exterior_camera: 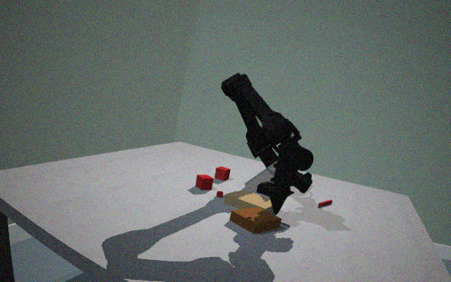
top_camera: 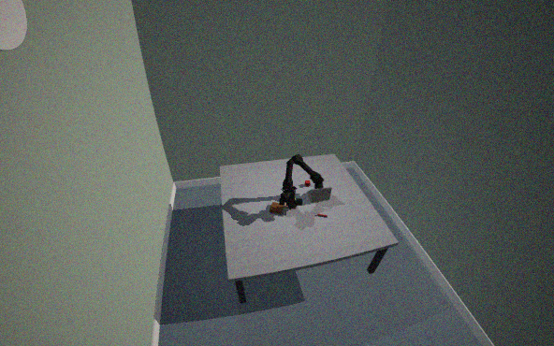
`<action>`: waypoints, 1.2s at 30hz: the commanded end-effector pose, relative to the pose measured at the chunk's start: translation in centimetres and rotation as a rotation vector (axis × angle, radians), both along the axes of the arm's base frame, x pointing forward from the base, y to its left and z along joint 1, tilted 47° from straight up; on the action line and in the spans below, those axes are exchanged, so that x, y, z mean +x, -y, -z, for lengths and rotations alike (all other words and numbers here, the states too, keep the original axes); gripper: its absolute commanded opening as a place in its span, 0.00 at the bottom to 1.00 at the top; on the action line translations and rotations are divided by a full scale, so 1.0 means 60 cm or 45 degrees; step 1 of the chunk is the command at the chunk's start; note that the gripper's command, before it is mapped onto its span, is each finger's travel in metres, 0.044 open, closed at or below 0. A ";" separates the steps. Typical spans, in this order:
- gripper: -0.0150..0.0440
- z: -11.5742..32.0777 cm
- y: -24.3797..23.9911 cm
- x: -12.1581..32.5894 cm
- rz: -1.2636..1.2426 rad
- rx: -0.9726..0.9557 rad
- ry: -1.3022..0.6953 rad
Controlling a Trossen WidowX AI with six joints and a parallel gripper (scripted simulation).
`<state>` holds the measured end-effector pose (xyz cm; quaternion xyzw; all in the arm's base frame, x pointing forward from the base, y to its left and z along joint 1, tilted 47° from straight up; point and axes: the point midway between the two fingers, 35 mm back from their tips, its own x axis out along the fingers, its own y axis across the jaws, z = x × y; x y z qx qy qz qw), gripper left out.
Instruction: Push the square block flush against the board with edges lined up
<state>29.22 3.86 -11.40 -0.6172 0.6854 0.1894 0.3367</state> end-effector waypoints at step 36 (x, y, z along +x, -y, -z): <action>0.25 -0.039 0.043 -0.017 0.001 -0.012 -0.007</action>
